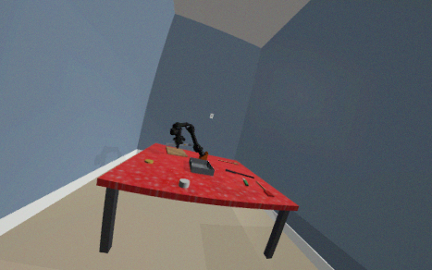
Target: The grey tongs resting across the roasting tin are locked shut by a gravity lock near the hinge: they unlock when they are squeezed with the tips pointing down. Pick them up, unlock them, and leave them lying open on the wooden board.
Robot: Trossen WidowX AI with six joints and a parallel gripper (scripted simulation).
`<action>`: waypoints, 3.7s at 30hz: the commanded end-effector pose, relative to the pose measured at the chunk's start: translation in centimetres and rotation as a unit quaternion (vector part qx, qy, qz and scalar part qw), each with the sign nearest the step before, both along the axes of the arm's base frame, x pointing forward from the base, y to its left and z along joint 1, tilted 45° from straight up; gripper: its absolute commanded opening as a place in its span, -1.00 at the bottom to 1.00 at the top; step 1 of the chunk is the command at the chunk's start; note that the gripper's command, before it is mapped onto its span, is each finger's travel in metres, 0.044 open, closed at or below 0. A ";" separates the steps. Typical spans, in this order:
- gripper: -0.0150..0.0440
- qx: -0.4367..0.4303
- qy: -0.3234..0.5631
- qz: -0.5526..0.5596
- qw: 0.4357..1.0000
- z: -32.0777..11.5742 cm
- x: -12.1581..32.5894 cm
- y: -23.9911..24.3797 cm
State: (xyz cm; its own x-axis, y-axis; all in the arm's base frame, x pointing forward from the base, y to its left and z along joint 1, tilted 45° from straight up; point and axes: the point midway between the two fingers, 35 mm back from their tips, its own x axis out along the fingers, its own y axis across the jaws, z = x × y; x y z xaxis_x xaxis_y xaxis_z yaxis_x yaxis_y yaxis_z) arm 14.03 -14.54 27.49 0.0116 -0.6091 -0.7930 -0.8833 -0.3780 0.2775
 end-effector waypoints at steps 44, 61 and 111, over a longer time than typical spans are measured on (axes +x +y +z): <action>-1.00 0.119 -0.313 -0.637 0.694 -2.7 -8.6 -3.9; -1.00 0.121 -0.395 -0.791 0.451 -3.0 -11.8 -4.5; -1.00 0.084 -0.467 -0.789 -0.391 -1.7 -21.8 -4.3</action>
State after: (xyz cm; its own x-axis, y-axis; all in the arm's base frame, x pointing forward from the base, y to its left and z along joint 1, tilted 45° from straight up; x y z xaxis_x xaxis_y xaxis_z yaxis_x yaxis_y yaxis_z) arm -7.22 -18.98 25.69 0.2261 -0.4530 -0.8624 0.9533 -0.0790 0.2914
